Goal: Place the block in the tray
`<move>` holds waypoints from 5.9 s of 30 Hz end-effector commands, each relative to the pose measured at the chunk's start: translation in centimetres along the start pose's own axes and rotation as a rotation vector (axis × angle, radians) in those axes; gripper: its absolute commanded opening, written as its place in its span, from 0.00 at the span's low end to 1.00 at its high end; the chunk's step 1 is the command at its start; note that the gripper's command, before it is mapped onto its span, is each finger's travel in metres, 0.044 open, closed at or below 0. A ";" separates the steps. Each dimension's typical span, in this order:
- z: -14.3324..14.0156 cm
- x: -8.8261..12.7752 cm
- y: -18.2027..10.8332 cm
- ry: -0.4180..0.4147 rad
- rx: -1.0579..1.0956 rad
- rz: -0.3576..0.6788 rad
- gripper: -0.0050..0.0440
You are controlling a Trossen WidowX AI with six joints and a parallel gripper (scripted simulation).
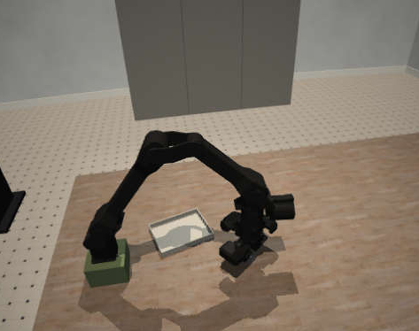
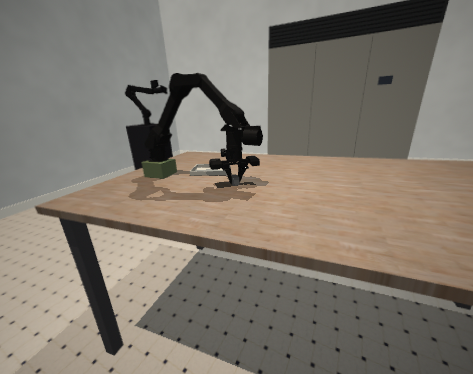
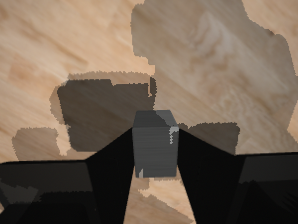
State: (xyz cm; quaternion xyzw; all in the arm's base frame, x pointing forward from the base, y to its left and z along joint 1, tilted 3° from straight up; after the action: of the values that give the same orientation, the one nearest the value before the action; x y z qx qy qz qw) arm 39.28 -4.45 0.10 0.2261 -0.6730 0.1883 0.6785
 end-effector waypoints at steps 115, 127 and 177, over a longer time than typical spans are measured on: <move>6.5 6.2 21.6 -0.024 0.003 0.021 0.10; 6.5 6.1 21.6 -0.024 0.003 0.021 0.10; 6.4 0.4 21.7 -0.024 0.003 0.021 0.10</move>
State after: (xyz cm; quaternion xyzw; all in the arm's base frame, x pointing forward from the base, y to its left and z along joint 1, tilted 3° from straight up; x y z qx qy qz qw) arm 21.57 9.81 1.31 0.2244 -0.6765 0.1953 0.6737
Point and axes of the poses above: the point midway between the two fingers, 35 mm back from their tips, its own x axis back along the fingers, its own z axis across the jaws, y = z × x, the point moved 3 cm from there along x, back along the fingers, and after that the axes turned 1 degree about -x, right-handed, at the moved point
